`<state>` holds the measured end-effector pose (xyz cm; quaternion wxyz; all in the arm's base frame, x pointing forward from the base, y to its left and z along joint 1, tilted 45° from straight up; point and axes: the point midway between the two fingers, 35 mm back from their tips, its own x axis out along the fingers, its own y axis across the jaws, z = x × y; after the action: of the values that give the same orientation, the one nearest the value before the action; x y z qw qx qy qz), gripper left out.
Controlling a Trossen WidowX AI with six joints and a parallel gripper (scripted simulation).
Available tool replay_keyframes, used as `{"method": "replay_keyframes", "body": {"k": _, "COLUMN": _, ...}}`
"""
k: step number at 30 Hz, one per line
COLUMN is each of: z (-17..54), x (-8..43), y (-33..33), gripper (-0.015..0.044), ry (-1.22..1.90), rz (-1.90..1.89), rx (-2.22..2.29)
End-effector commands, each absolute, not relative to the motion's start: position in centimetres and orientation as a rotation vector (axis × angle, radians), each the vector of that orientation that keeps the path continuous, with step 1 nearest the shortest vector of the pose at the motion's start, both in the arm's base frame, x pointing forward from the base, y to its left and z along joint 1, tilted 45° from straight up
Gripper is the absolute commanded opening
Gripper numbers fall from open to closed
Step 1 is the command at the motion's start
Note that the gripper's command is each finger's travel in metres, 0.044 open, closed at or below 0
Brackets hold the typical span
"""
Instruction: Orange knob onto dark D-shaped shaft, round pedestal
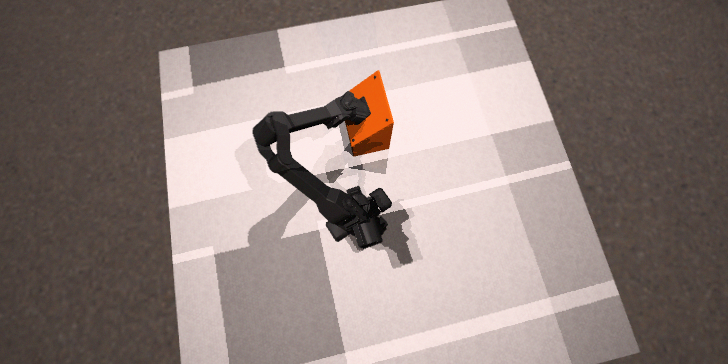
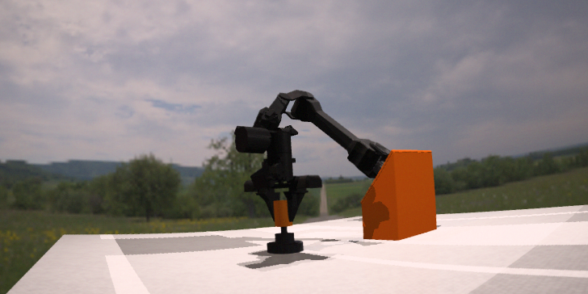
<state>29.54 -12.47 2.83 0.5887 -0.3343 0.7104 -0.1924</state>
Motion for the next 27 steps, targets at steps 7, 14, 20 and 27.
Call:
{"method": "replay_keyframes", "body": {"k": 7, "z": 2.88, "x": 29.61, "y": -12.28, "gripper": 0.0, "ry": 1.656, "rz": -0.446, "rx": -0.783}}
{"method": "replay_keyframes", "body": {"k": 14, "z": 3.07, "x": 29.7, "y": -12.18, "gripper": 0.0, "ry": 1.681, "rz": -0.385, "rx": -0.839}}
{"method": "replay_keyframes", "body": {"k": 20, "z": 2.96, "x": 29.58, "y": -12.4, "gripper": 0.0, "ry": 1.721, "rz": -0.275, "rx": -0.937}}
{"method": "replay_keyframes", "body": {"k": 27, "z": 2.83, "x": 29.55, "y": -12.54, "gripper": 0.0, "ry": 1.721, "rz": -0.275, "rx": -0.937}}
